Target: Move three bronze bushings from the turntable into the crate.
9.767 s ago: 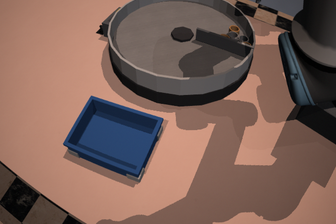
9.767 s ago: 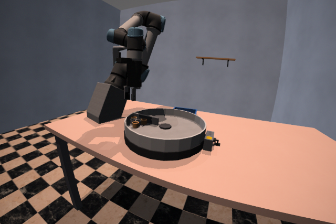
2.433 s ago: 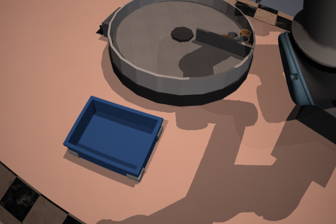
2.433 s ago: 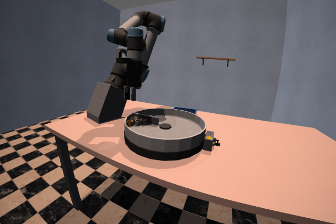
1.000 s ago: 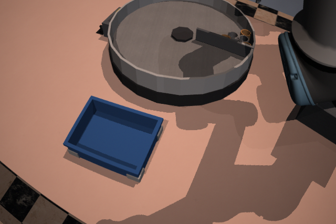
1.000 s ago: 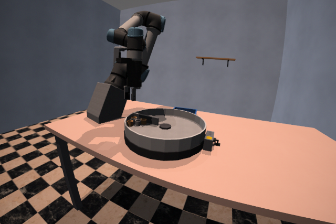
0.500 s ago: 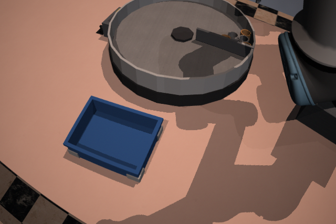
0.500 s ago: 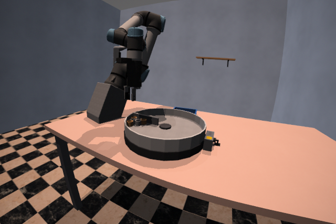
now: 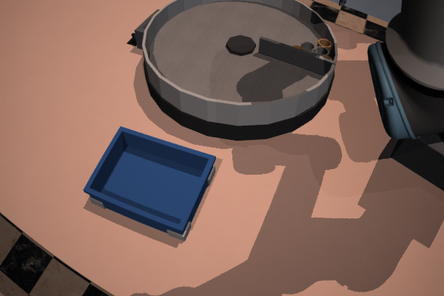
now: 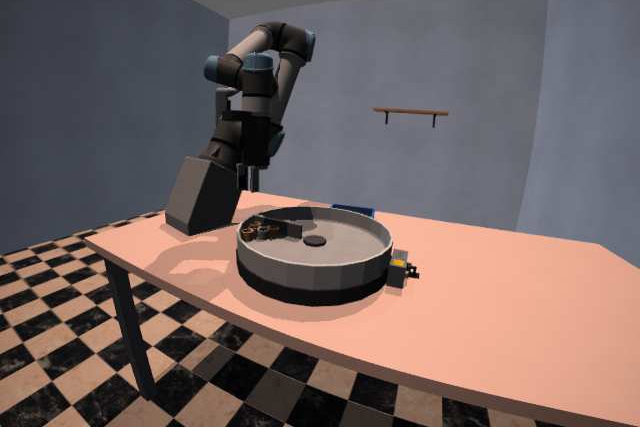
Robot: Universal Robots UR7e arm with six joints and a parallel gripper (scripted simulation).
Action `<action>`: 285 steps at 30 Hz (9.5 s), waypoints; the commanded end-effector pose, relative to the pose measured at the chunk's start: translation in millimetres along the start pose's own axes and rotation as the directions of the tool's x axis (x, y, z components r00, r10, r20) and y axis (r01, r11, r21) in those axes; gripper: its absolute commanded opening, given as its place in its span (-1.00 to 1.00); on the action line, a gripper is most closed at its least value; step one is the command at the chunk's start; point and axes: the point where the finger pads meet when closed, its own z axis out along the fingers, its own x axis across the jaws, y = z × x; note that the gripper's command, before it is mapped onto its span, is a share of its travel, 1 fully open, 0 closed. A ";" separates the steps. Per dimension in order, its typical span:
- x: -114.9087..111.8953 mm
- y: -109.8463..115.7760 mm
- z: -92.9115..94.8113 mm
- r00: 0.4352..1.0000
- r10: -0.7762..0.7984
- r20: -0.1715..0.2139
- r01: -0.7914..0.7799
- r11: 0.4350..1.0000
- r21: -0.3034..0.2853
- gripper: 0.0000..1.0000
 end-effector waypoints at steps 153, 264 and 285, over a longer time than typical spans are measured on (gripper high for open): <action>-1.8 3.3 67.1 1.000 -0.001 0.001 0.001 1.000 0.001 -0.15; -1.9 3.3 81.9 1.000 -0.001 0.001 0.001 1.000 0.001 -0.21; -2.0 3.2 99.5 1.000 -0.001 0.001 0.001 1.000 0.001 -0.21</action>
